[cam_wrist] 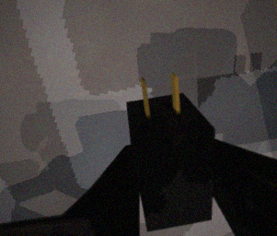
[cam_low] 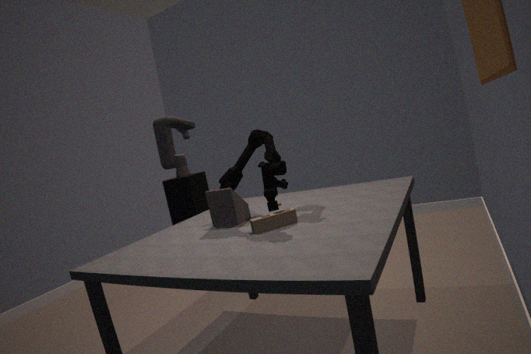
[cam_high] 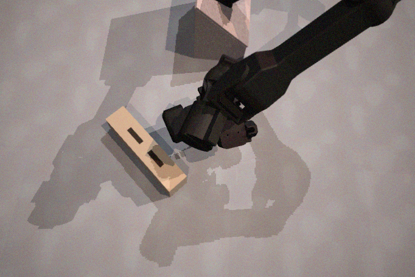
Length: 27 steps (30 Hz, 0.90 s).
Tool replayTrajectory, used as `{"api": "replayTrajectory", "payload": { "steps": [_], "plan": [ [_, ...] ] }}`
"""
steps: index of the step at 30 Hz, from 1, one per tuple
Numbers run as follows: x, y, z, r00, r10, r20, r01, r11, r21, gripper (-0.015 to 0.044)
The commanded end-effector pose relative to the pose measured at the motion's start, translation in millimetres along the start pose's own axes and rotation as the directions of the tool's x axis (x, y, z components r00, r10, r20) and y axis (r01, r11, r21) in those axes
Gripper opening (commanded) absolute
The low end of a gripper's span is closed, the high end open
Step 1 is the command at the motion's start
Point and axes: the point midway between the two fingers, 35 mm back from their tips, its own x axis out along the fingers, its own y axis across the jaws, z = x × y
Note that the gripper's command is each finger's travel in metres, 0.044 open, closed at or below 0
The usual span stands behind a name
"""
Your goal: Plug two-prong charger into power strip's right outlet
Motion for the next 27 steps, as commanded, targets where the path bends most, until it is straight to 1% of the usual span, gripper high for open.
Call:
{"api": "replayTrajectory", "payload": {
  "steps": [1,14,27],
  "plan": [
    [3.4,-2.8,-6.3,1.000,0.008,-0.001,-0.008,0.997,0.072,0.0000],
    [10.9,-12.1,-19.2,1.000,0.021,0.003,-0.021,0.952,0.306,0.0000],
    [18.6,-20.1,-32.6,0.999,0.035,0.008,-0.034,0.852,0.523,0.0000]
  ]
}}
